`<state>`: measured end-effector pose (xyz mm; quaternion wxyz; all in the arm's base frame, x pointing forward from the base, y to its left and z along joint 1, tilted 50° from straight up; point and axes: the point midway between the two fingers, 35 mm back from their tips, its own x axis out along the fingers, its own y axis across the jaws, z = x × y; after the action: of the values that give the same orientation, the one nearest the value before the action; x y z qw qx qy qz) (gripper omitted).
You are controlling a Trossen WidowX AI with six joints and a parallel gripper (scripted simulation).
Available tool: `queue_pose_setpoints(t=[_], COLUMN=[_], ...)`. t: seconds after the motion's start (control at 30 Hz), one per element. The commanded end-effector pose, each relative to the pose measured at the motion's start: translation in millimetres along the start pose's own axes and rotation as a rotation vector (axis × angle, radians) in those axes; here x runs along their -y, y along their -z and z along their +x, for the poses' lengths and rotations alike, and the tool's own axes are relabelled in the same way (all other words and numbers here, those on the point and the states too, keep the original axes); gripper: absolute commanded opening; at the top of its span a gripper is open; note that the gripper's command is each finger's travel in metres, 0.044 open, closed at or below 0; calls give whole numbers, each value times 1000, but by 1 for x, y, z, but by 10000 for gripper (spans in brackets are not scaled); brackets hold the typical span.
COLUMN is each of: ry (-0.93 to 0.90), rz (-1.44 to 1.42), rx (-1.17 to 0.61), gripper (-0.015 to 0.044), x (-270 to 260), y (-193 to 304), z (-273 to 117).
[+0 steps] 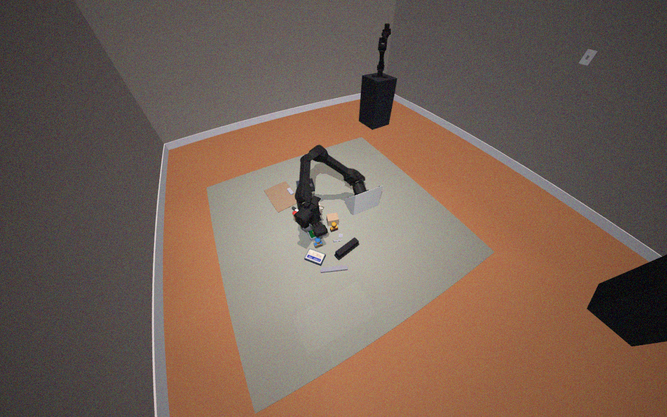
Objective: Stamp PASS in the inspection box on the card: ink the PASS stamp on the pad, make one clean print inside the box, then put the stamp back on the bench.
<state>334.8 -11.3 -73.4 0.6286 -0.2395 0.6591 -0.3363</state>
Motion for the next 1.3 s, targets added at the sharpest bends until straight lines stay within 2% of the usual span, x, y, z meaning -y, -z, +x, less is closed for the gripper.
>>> queue_pose_setpoints(t=[0.0,1.27], ry=[5,5], rz=[-3,-3], rx=[0,0], gripper=[0,0], x=[0,0], y=[1,1], z=[2,5])
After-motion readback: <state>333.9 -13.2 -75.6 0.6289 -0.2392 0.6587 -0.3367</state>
